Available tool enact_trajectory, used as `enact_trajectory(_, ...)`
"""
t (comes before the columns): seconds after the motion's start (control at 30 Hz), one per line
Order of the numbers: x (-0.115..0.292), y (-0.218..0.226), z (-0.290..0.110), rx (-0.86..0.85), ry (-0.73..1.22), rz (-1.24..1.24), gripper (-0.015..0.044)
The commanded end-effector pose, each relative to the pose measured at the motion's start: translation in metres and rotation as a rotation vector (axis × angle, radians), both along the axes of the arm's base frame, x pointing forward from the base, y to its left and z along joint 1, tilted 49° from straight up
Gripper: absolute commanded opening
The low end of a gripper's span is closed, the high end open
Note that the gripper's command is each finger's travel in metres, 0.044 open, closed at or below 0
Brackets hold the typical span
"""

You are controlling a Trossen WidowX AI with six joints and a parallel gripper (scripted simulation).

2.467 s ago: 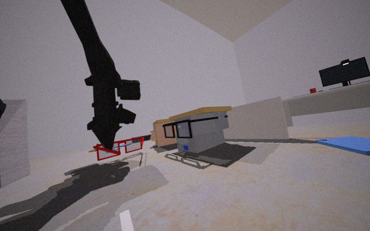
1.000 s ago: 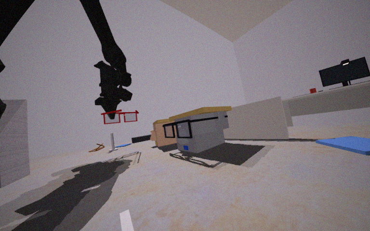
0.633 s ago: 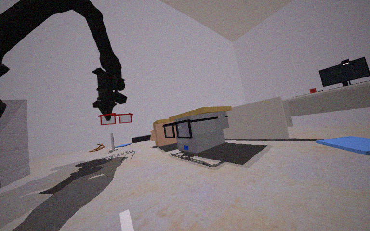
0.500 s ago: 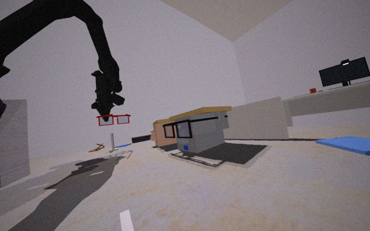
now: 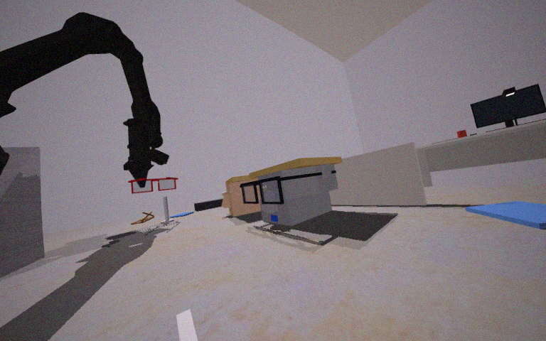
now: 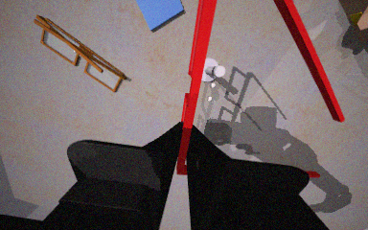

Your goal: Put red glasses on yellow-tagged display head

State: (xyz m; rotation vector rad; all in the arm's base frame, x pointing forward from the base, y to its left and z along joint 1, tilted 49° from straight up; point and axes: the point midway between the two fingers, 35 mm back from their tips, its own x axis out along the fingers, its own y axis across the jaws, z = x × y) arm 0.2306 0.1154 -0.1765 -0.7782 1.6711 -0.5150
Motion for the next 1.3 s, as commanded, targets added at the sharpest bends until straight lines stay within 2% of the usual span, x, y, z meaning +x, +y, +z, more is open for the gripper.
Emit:
enact_trajectory(0.0,-0.012,0.009,-0.016,-0.010,-0.005,-0.008,0.0000)
enact_trajectory(0.3,-0.013,0.005,-0.022,-0.011,-0.005,-0.008,0.0000)
enact_trajectory(0.57,-0.019,-0.034,-0.056,-0.013,-0.006,-0.008,0.0000)
enact_trajectory(1.27,-0.030,-0.031,-0.059,-0.012,-0.006,-0.008,0.0000)
